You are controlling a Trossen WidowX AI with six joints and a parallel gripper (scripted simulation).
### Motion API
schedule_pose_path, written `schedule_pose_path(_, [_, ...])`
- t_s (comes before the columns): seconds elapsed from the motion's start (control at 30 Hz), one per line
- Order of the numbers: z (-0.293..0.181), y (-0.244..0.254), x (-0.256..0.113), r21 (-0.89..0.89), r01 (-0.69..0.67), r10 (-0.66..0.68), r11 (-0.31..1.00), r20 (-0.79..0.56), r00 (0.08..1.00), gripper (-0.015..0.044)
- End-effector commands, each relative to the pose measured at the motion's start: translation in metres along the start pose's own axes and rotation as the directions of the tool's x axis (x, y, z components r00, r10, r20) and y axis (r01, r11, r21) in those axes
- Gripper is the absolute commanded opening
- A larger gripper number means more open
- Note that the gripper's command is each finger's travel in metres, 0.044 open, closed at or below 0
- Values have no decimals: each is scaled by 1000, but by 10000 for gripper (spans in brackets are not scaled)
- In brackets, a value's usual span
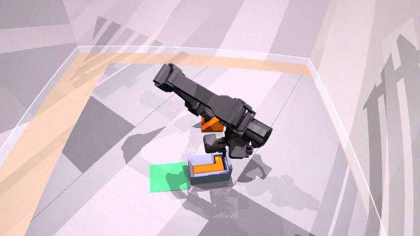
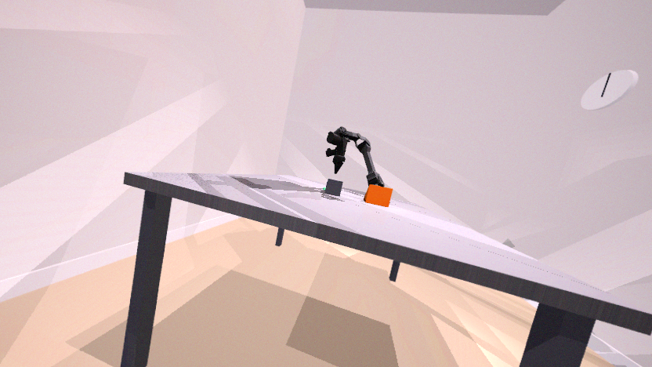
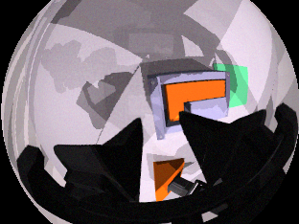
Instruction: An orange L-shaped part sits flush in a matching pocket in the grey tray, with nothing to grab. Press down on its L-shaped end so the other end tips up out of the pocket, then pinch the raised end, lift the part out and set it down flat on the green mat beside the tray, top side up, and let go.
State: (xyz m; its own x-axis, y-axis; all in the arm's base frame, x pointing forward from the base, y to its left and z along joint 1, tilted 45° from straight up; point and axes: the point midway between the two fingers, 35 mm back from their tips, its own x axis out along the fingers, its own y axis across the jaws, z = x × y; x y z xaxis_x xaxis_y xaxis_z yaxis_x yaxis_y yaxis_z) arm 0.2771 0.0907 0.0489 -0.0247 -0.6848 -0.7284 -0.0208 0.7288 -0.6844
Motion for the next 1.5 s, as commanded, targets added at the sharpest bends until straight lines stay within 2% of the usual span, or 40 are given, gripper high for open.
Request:
schedule_pose_path(0.0, [-3,-3,39,-7,14,-14,1000,-10,1000,180])
schedule_pose_path(0.1, [-5,-4,54,-6,15,-15,1000,-10,1000,180])
schedule_pose_path(0.4, [-5,-4,56,-6,15,-15,1000,-10,1000,180])
schedule_pose_path(1.07, [-5,-5,89,-6,16,-17,1000,-10,1000,180])
schedule_pose_path(1.47, [-5,-5,90,-6,17,-17,1000,-10,1000,180])
